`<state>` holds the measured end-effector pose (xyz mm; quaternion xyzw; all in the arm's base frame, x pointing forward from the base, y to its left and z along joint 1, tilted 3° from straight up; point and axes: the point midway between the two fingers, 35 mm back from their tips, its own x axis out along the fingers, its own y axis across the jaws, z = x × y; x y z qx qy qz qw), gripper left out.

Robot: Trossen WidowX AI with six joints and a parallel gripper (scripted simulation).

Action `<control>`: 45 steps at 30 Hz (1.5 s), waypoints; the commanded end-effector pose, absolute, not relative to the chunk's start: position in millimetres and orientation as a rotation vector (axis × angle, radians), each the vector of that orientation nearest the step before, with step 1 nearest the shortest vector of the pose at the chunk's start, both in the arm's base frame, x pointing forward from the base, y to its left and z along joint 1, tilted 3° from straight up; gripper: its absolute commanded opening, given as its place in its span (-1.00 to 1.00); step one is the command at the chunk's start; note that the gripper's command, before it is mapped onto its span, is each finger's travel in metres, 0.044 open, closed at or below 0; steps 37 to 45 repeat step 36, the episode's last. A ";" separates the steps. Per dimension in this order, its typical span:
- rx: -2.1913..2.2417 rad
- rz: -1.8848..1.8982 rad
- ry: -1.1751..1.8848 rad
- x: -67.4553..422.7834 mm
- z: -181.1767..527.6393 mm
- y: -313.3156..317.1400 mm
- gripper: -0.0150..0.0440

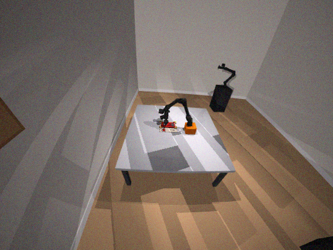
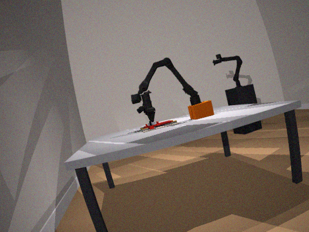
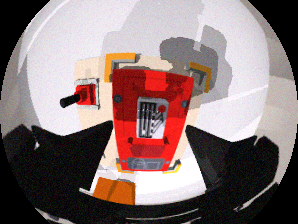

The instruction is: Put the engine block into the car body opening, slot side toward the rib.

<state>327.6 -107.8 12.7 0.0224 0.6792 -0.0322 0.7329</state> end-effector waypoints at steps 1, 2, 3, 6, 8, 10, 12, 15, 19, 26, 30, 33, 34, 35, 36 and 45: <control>0.044 -0.069 1.480 330.1 21.3 -108.5 1.00; 0.044 -0.069 1.480 330.1 21.3 -108.5 1.00; 0.044 -0.069 1.480 330.1 21.3 -108.5 1.00; 0.044 -0.069 1.480 330.1 21.3 -108.5 0.91; 0.044 -0.069 1.480 330.1 21.3 -108.5 0.73; 0.044 -0.069 1.480 330.1 21.3 -108.5 0.56; 0.044 -0.069 1.480 330.1 21.3 -108.5 0.38; 0.044 -0.069 1.480 330.1 21.3 -108.5 0.11; 0.044 -0.069 1.480 330.1 21.3 -108.5 -0.25; 0.044 -0.069 1.480 330.1 21.3 -108.5 -0.49; 0.044 -0.069 1.480 330.1 21.3 -108.5 -0.49; 0.045 -0.071 1.480 330.1 21.0 -108.6 -0.49; 0.044 -0.069 1.480 330.1 21.3 -108.5 -0.49; 0.044 -0.069 1.480 330.1 21.3 -108.5 -0.49; 0.044 -0.069 1.480 330.1 21.3 -108.5 -0.49; 0.044 -0.069 1.480 330.1 21.3 -108.5 -0.49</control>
